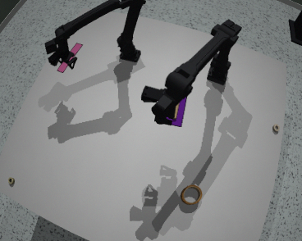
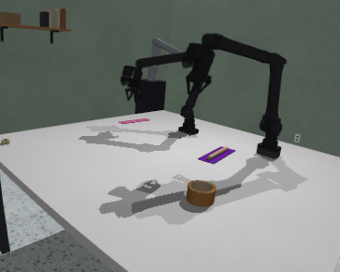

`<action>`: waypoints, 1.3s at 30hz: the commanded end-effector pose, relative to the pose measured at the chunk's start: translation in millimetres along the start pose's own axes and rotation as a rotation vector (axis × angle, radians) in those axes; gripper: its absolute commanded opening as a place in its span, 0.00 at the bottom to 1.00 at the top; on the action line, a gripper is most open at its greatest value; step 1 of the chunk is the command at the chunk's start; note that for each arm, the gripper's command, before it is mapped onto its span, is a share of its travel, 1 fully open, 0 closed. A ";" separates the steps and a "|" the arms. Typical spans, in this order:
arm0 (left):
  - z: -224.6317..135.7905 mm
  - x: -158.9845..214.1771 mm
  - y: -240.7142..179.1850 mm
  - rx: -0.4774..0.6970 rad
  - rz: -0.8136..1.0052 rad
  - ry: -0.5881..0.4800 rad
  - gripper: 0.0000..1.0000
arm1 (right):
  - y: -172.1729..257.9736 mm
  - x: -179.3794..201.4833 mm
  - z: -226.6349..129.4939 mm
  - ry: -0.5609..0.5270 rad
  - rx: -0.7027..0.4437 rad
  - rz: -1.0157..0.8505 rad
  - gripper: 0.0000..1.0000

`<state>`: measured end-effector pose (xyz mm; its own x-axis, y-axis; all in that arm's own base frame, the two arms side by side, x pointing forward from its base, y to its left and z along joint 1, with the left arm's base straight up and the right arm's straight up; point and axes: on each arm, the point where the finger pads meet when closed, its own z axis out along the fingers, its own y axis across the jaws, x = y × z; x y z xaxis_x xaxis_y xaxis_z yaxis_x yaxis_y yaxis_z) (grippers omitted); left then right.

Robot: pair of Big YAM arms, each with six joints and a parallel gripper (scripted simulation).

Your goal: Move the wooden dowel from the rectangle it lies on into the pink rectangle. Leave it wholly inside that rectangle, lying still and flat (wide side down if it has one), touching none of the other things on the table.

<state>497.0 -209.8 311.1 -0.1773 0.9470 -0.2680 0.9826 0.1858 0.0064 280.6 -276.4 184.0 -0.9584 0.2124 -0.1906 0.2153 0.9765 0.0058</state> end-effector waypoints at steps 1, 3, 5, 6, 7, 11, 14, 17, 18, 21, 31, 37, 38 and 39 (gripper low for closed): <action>-8.2 -3.2 0.9 -0.017 0.004 -0.013 1.00 | -2.8 -6.2 -7.9 -0.022 0.013 -0.004 1.00; -8.2 -3.2 0.9 -0.017 0.004 -0.013 1.00 | -2.8 -6.2 -7.9 -0.022 0.013 -0.004 1.00; -8.2 -3.2 0.9 -0.017 0.004 -0.013 1.00 | -2.8 -6.2 -7.9 -0.022 0.013 -0.004 1.00; -8.2 -3.2 0.9 -0.017 0.004 -0.013 1.00 | -2.8 -6.2 -7.9 -0.022 0.013 -0.004 1.00; -8.2 -3.2 0.9 -0.017 0.004 -0.013 1.00 | -2.8 -6.2 -7.9 -0.022 0.013 -0.004 1.00; -8.2 -3.2 0.9 -0.017 0.004 -0.013 1.00 | -2.8 -6.2 -7.9 -0.022 0.013 -0.004 1.00; -8.2 -3.2 0.9 -0.017 0.004 -0.013 1.00 | -2.8 -6.2 -7.9 -0.022 0.013 -0.004 1.00; -8.2 -3.2 0.9 -0.017 0.004 -0.013 1.00 | -2.8 -6.2 -7.9 -0.022 0.013 -0.004 1.00; -22.7 -9.2 4.3 -0.048 0.013 -0.031 1.00 | -7.4 -14.5 -16.1 -0.041 0.027 -0.007 1.00; -22.7 -9.2 4.3 -0.048 0.013 -0.031 1.00 | -7.4 -14.5 -16.1 -0.041 0.027 -0.006 0.38; -22.7 -9.2 4.3 -0.048 0.013 -0.031 1.00 | -7.4 -14.5 -16.1 -0.041 0.027 -0.006 0.38; -25.1 -1.5 5.5 -0.064 -0.018 -0.034 1.00 | -2.2 -18.7 -5.0 -0.032 0.015 -0.006 0.38; -21.8 0.9 4.4 -0.059 -0.025 -0.031 1.00 | 0.0 -19.6 -3.8 -0.030 0.013 -0.006 0.38; -18.5 3.3 3.6 -0.056 -0.033 -0.028 1.00 | 1.9 -21.2 -3.2 -0.028 0.013 -0.004 0.38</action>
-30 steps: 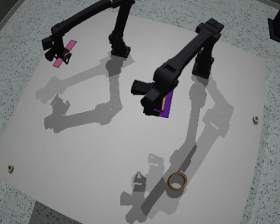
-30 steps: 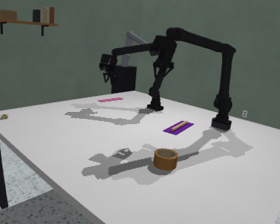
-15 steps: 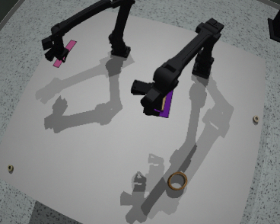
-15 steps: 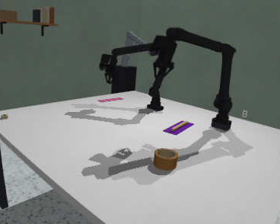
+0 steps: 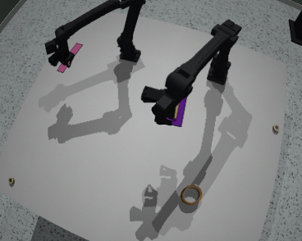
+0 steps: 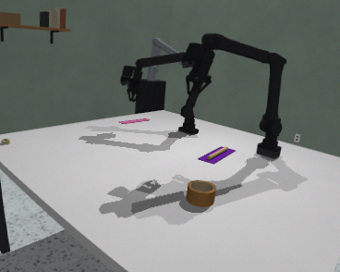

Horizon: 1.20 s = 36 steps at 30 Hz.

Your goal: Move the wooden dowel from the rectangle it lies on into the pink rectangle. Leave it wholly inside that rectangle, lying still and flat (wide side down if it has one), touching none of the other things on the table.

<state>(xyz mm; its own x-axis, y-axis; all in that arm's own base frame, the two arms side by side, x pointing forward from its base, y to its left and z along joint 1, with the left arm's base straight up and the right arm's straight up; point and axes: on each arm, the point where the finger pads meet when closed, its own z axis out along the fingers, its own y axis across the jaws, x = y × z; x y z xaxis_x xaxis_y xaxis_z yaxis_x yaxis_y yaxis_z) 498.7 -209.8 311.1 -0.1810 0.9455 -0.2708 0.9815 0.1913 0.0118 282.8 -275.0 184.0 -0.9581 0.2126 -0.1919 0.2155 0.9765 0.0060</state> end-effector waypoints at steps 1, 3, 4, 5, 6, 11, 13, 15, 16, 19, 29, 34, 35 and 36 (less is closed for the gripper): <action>-20.7 3.3 3.8 -0.060 -0.037 -0.031 1.00 | 3.2 -21.6 -2.3 -0.026 0.012 -0.002 0.38; -21.9 4.2 6.3 -0.076 -0.052 -0.038 1.00 | 9.4 -26.8 -0.7 -0.026 0.008 0.001 0.38; -23.6 5.0 8.0 -0.089 -0.064 -0.043 1.00 | 13.9 -29.7 1.4 -0.023 0.005 0.004 0.38; -24.4 5.7 9.7 -0.100 -0.073 -0.048 1.00 | 18.4 -32.6 2.9 -0.022 0.003 0.005 0.38; -25.3 6.5 11.5 -0.111 -0.084 -0.053 1.00 | 23.1 -36.5 3.8 -0.022 0.001 0.006 0.38; -31.3 10.5 19.9 -0.171 -0.133 -0.080 1.00 | 45.8 -53.5 9.6 -0.022 -0.008 0.010 0.38; -32.0 10.9 21.7 -0.183 -0.144 -0.087 1.00 | 52.6 -55.2 12.9 -0.017 -0.012 0.011 0.38; -33.5 12.2 25.6 -0.209 -0.160 -0.099 1.00 | 63.3 -65.1 12.1 -0.024 -0.012 0.006 0.38; -34.9 13.3 27.6 -0.222 -0.170 -0.105 1.00 | 70.2 -68.1 14.1 -0.022 -0.015 0.003 0.38; -40.0 17.4 33.6 -0.265 -0.204 -0.127 1.00 | 93.2 -74.7 22.9 -0.009 -0.028 -0.008 0.38; -55.1 27.3 48.4 -0.374 -0.289 -0.190 1.00 | 151.6 -95.6 35.2 0.001 -0.047 -0.029 0.38; -63.0 31.8 56.0 -0.434 -0.332 -0.229 1.00 | 188.9 -96.7 45.9 0.020 -0.058 -0.046 0.38; -65.5 34.2 58.1 -0.449 -0.346 -0.238 1.00 | 198.3 -97.2 48.4 0.025 -0.062 -0.051 0.38; -67.5 35.4 59.5 -0.461 -0.355 -0.246 1.00 | 205.9 -97.8 49.9 0.027 -0.064 -0.054 0.38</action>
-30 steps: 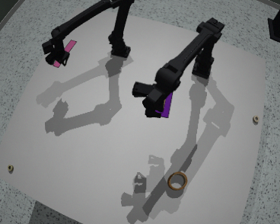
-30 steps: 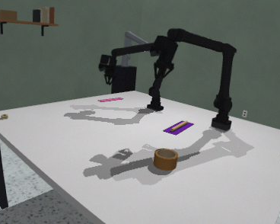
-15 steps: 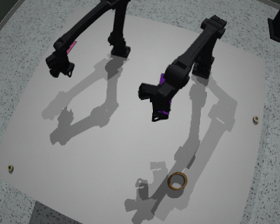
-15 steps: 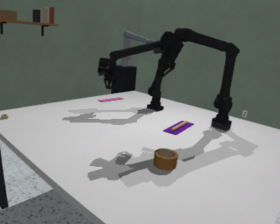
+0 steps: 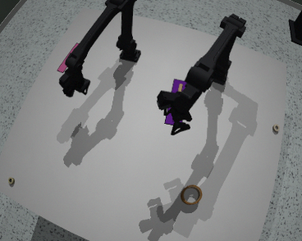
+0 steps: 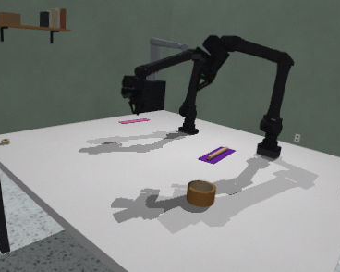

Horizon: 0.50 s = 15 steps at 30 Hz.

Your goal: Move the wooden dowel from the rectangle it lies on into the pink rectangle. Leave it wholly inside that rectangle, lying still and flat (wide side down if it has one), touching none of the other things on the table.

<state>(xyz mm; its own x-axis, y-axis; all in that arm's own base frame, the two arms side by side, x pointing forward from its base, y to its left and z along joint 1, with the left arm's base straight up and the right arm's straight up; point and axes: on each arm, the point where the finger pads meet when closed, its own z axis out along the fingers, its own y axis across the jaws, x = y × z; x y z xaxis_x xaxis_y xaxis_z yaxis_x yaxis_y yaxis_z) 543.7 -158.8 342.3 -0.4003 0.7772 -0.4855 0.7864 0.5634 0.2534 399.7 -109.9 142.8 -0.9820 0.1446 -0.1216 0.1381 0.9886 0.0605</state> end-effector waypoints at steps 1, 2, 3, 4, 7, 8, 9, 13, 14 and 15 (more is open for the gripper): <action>-24.2 -3.8 17.4 -0.082 -0.071 -0.064 1.00 | 25.8 -30.8 -5.7 -0.045 0.001 0.010 0.38; -26.0 -3.2 20.4 -0.095 -0.083 -0.074 1.00 | 33.6 -31.8 -3.3 -0.042 -0.001 0.008 0.38; -27.5 -2.8 22.7 -0.107 -0.093 -0.082 1.00 | 41.1 -32.7 -1.3 -0.039 -0.003 0.005 0.38; -29.0 -2.4 25.0 -0.119 -0.104 -0.091 1.00 | 48.7 -36.0 -1.7 -0.044 -0.004 0.002 0.38; -33.9 -1.2 31.9 -0.154 -0.136 -0.118 1.00 | 71.6 -37.3 4.2 -0.036 -0.009 -0.006 0.38; -35.5 -1.0 34.0 -0.166 -0.146 -0.127 1.00 | 79.4 -37.5 6.1 -0.034 -0.011 -0.008 0.38; -35.5 -1.0 34.0 -0.166 -0.146 -0.127 1.00 | 79.4 -37.5 6.1 -0.034 -0.011 -0.008 0.38; -38.9 -0.7 39.3 -0.196 -0.170 -0.153 1.00 | 101.1 -36.7 10.7 -0.029 -0.014 -0.019 0.38; -40.7 -0.3 41.4 -0.207 -0.180 -0.162 1.00 | 108.6 -35.8 12.8 -0.025 -0.015 -0.021 0.38; -42.6 0.2 43.5 -0.218 -0.190 -0.171 1.00 | 115.6 -30.9 18.1 -0.012 -0.015 -0.024 0.38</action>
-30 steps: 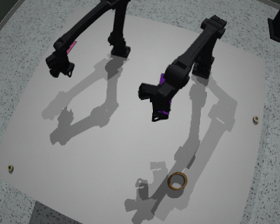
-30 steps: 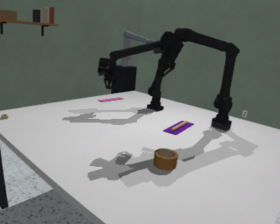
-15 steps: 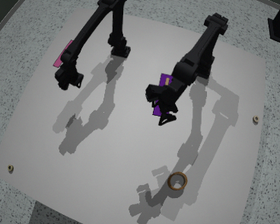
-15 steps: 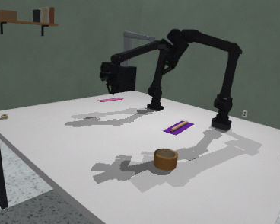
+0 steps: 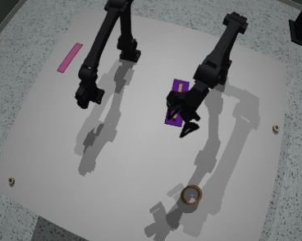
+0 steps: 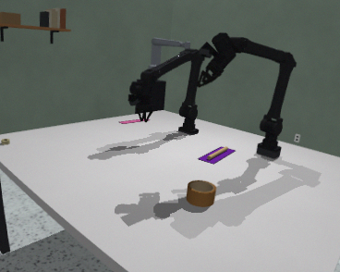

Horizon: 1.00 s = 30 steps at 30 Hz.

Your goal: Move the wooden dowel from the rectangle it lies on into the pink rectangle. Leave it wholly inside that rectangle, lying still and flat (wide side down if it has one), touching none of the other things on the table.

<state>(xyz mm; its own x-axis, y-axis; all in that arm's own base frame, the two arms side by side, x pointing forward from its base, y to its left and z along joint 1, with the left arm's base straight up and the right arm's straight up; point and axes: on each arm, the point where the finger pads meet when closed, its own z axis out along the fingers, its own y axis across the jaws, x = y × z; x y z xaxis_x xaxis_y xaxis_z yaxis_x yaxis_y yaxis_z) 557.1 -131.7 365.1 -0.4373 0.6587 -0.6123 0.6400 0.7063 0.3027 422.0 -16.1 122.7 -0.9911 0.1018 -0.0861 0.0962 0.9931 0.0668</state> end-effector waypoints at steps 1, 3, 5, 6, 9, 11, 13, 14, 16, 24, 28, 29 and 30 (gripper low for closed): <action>-21.3 -7.8 17.8 -0.070 -0.066 -0.068 1.00 | 29.2 -23.9 -5.9 -0.044 -0.006 0.011 0.38; -24.5 -7.7 22.4 -0.092 -0.087 -0.087 1.00 | 44.1 -21.8 -1.3 -0.037 -0.008 0.006 0.38; -28.2 -7.5 27.6 -0.114 -0.109 -0.107 1.00 | 59.4 -20.1 2.9 -0.032 -0.010 0.001 0.38; -30.0 -7.5 29.9 -0.125 -0.119 -0.117 1.00 | 67.1 -20.2 3.8 -0.032 -0.011 -0.002 0.38; -35.7 -7.4 36.7 -0.156 -0.150 -0.148 1.00 | 89.9 -17.3 8.6 -0.027 -0.013 -0.010 0.38; -37.6 -7.5 38.7 -0.166 -0.161 -0.158 1.00 | 97.4 -15.8 10.3 -0.025 -0.014 -0.012 0.38; -39.6 -9.8 38.6 -0.173 -0.167 -0.171 1.00 | 103.4 -9.9 15.6 -0.013 -0.012 -0.014 0.38; -41.4 -7.2 42.9 -0.186 -0.180 -0.179 1.00 | 112.2 -12.4 14.1 -0.021 -0.015 -0.018 0.38; -43.7 -7.6 45.9 -0.202 -0.194 -0.197 1.00 | 125.4 -8.5 16.0 -0.019 -0.015 -0.025 0.38; -62.4 -5.0 63.2 -0.281 -0.277 -0.284 1.00 | 182.5 17.6 34.1 0.010 -0.014 -0.049 0.38; -69.6 -4.3 68.5 -0.307 -0.306 -0.318 1.00 | 203.6 26.0 37.8 0.012 -0.014 -0.057 0.38; -69.6 -4.3 68.5 -0.307 -0.306 -0.318 1.00 | 203.6 26.0 37.8 0.012 -0.014 -0.057 0.38; -73.0 -6.9 69.2 -0.314 -0.312 -0.334 1.00 | 207.9 33.6 42.7 0.023 -0.008 -0.059 0.38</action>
<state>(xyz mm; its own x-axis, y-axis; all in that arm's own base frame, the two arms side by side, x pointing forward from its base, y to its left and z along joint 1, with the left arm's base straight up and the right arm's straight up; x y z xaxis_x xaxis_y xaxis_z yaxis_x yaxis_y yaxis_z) 562.0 -72.0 416.5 -0.3698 0.3761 -0.8496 0.3145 0.9111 0.2664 393.1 183.9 81.9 -0.9996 -0.0062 -0.0257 -0.0076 0.9984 0.0562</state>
